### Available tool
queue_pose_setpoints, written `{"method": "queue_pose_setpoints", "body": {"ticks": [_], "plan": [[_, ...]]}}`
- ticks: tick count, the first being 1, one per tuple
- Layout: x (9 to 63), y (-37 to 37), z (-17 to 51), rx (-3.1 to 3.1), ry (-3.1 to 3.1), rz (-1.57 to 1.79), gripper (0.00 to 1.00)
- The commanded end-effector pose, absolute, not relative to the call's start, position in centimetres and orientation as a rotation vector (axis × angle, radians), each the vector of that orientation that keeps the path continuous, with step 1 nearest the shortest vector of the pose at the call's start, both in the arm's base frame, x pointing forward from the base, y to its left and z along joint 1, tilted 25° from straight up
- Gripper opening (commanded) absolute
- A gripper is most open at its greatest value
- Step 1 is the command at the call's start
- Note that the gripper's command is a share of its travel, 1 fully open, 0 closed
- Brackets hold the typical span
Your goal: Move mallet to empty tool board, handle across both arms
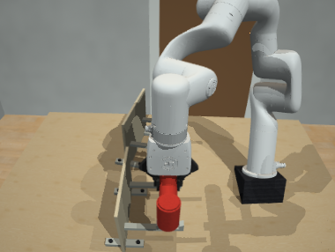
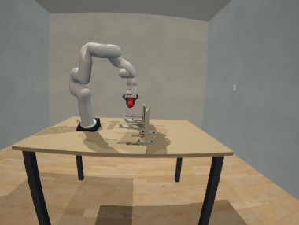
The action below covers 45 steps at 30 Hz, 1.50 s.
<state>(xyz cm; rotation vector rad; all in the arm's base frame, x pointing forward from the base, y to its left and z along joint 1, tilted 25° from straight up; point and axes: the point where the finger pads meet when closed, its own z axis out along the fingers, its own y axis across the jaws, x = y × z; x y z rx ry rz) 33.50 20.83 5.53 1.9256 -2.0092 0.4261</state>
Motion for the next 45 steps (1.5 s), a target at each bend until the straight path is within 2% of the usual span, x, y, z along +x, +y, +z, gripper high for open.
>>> {"method": "queue_pose_setpoints", "body": {"ticks": [1,18,34,45], "plan": [[34.9,18.0,8.4,1.936,-2.012,0.441,0.0],[36.1,7.7,14.9,1.931,-2.011,0.458,0.0],[33.6,-2.5,19.2,1.928,-2.013,0.429,0.0],[32.9,-4.2,19.8,1.774,-2.176,0.455,0.0]]}}
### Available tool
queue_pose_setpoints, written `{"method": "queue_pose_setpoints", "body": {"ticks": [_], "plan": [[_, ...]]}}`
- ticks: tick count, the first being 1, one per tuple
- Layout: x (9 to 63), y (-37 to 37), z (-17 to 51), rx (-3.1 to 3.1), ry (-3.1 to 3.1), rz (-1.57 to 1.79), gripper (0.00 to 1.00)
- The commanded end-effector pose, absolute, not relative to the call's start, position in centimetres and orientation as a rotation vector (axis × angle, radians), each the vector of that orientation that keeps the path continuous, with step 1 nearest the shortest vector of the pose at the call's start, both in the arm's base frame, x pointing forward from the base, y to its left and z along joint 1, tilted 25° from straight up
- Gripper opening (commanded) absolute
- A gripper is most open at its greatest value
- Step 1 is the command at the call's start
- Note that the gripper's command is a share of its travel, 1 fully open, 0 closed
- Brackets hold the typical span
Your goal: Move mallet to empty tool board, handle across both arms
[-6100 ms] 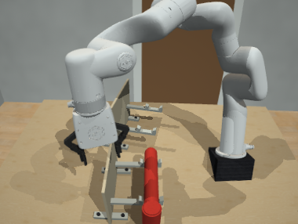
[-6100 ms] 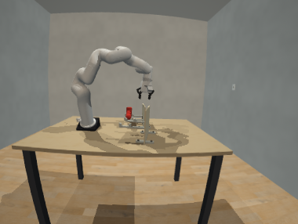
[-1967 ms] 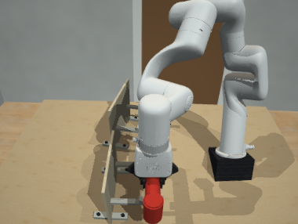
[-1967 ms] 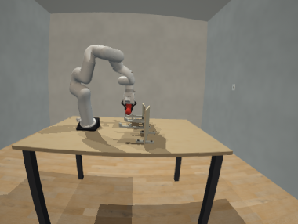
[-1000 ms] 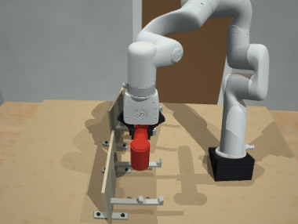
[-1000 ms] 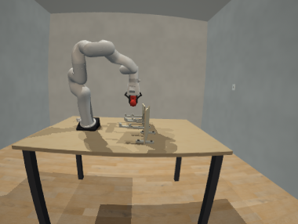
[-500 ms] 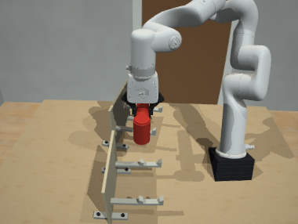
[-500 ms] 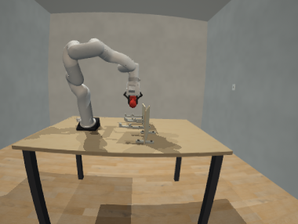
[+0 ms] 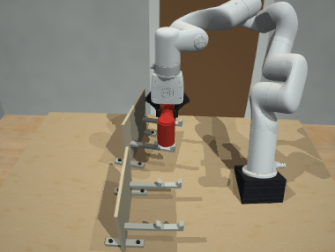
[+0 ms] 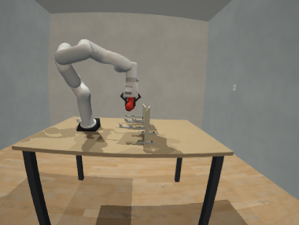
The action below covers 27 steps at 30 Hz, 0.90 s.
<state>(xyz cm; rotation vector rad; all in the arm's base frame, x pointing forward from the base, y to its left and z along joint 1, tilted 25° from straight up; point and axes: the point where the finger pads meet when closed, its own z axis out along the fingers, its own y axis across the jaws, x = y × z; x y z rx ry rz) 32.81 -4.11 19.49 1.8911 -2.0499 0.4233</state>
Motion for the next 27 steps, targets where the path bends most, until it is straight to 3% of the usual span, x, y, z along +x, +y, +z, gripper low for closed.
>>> {"method": "queue_pose_setpoints", "body": {"ticks": [1,8,18,27], "plan": [[32.9,-4.2,19.8,1.747,-2.202,0.461,0.0],[32.9,-4.5,19.2,1.73,-2.217,0.466,0.0],[32.6,-7.7,12.4,1.731,-2.217,0.466,0.0],[32.6,-7.9,11.9,1.731,-2.217,0.465,0.0]]}}
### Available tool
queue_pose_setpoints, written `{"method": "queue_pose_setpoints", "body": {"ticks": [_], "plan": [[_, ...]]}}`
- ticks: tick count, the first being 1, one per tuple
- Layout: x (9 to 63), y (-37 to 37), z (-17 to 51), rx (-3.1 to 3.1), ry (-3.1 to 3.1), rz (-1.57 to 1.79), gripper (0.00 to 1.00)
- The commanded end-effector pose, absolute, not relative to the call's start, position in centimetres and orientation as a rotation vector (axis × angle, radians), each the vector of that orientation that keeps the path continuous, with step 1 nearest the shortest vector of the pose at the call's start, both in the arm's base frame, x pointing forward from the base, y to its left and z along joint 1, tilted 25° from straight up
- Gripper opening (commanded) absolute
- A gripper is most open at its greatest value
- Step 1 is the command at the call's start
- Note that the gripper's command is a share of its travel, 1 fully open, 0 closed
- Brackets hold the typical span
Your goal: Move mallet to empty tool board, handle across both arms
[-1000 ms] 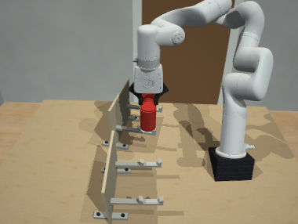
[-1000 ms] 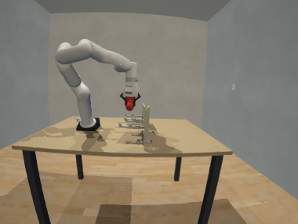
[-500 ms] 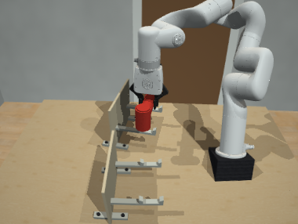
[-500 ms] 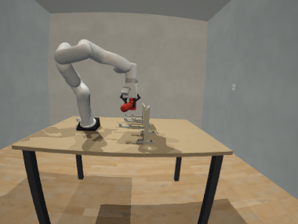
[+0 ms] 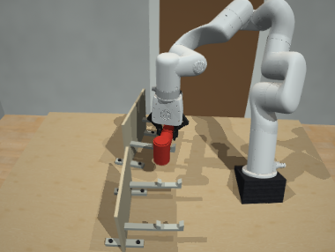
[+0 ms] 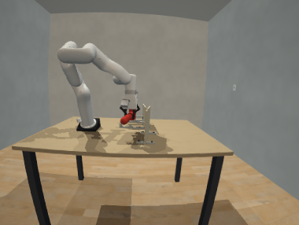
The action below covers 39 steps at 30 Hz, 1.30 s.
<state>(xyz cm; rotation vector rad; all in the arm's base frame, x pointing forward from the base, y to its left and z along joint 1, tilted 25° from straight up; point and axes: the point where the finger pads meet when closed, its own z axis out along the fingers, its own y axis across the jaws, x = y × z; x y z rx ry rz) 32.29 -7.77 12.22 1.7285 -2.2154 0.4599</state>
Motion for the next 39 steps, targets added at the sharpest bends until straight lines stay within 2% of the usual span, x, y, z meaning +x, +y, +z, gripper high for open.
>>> {"method": "queue_pose_setpoints", "body": {"ticks": [1,24,25,39], "plan": [[32.6,-7.9,11.8,1.731,-2.217,0.465,0.0],[32.5,-8.4,10.8,1.731,-2.217,0.464,0.0],[32.5,-8.4,10.8,1.731,-2.217,0.464,1.0],[32.5,-8.4,10.8,1.731,-2.217,0.464,1.0]]}}
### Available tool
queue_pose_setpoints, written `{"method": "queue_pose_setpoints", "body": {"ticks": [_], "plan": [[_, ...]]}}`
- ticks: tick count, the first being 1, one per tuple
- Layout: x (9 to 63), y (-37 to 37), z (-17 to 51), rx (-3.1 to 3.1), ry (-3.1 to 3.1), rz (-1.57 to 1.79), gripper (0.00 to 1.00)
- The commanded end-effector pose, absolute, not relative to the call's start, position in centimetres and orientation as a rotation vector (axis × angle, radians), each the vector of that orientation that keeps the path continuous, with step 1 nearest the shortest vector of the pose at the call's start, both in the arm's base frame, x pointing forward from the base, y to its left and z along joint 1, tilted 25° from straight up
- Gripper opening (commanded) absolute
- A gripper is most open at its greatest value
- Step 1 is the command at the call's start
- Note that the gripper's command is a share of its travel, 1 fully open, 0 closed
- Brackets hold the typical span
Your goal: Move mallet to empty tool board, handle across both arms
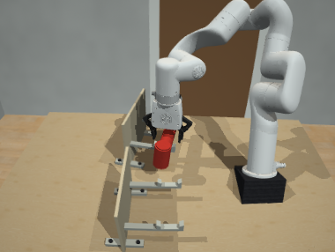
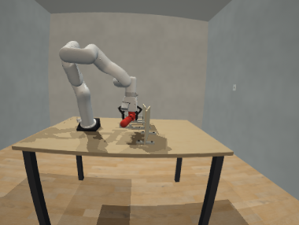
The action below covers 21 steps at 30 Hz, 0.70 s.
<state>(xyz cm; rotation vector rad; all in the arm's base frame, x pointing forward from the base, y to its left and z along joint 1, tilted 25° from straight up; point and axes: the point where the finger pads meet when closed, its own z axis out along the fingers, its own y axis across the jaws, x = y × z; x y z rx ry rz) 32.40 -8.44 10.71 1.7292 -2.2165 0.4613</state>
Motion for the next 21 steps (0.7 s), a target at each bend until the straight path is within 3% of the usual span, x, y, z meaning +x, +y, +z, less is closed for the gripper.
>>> {"method": "queue_pose_setpoints", "body": {"ticks": [1,21], "plan": [[32.51,-8.39,10.79,1.731,-2.217,0.464,1.0],[32.53,-8.32,10.95,1.731,-2.217,0.464,1.0]]}}
